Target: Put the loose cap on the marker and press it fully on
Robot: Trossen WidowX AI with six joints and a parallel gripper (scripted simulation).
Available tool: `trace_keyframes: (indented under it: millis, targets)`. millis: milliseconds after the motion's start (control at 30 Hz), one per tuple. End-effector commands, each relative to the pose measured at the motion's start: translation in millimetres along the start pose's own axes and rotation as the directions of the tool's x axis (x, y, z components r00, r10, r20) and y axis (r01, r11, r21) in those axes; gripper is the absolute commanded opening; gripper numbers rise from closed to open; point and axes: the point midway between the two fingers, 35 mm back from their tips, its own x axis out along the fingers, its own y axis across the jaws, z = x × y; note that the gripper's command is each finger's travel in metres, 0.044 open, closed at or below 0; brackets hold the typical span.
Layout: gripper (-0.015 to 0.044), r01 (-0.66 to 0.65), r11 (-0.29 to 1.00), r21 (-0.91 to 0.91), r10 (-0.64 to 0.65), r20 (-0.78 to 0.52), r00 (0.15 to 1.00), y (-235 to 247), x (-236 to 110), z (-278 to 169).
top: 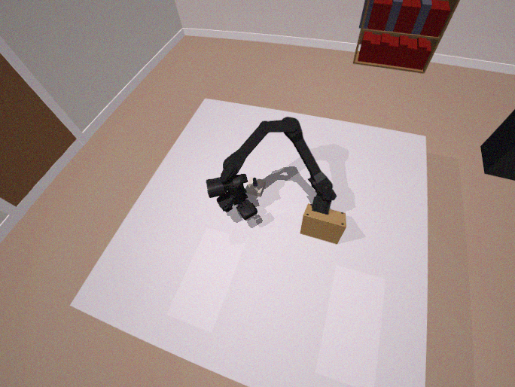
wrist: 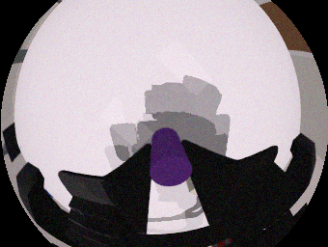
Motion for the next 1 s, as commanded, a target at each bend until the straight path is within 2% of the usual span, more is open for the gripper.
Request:
trace_keyframes:
  millis: [0, 200, 967]
  targets:
    - [0.0000, -0.002, 1.000, 0.013, 0.002, 0.011, 1.000, -1, -15, 0]
    - [0.0000, -0.002, 1.000, 0.012, 0.002, 0.011, 1.000, -9, -19, -7]
    - [0.0000, -0.002, 1.000, 0.011, 0.002, 0.011, 1.000, -66, -48, -78]
